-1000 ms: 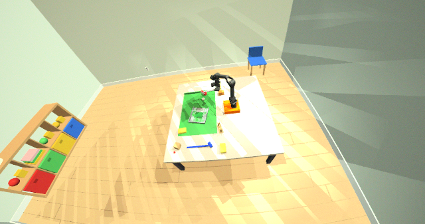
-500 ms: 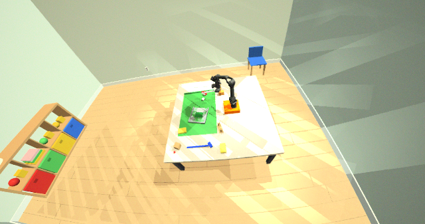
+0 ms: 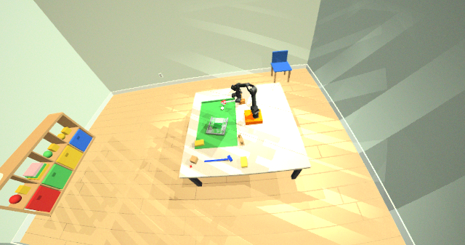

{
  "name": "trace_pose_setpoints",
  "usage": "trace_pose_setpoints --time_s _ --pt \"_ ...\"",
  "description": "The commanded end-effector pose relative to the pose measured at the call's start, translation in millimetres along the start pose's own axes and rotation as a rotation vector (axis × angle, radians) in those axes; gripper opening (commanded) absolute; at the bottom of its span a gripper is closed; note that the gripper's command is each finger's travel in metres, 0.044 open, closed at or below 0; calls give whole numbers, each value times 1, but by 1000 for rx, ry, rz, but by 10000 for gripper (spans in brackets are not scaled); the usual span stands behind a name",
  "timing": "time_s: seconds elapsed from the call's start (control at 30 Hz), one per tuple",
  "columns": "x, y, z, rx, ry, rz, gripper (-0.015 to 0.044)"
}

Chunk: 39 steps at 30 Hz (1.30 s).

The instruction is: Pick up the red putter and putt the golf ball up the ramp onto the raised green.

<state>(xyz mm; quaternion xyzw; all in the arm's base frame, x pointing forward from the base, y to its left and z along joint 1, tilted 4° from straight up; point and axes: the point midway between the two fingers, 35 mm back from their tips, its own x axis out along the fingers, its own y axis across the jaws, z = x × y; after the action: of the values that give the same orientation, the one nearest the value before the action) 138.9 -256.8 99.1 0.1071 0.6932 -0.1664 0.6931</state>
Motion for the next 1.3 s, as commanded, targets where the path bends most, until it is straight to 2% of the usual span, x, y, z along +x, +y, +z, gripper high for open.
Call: trace_pose_setpoints --time_s 0.0,0.27,1.03,1.1,1.27 --pt "7 0 0 -2 -3 -1 0" --pt "19 0 0 -2 -3 -1 0" --pt "19 -6 -1 1 4 4 0" --pt "19 3 1 1 3 4 0" --pt "18 67 6 0 -1 7 0"
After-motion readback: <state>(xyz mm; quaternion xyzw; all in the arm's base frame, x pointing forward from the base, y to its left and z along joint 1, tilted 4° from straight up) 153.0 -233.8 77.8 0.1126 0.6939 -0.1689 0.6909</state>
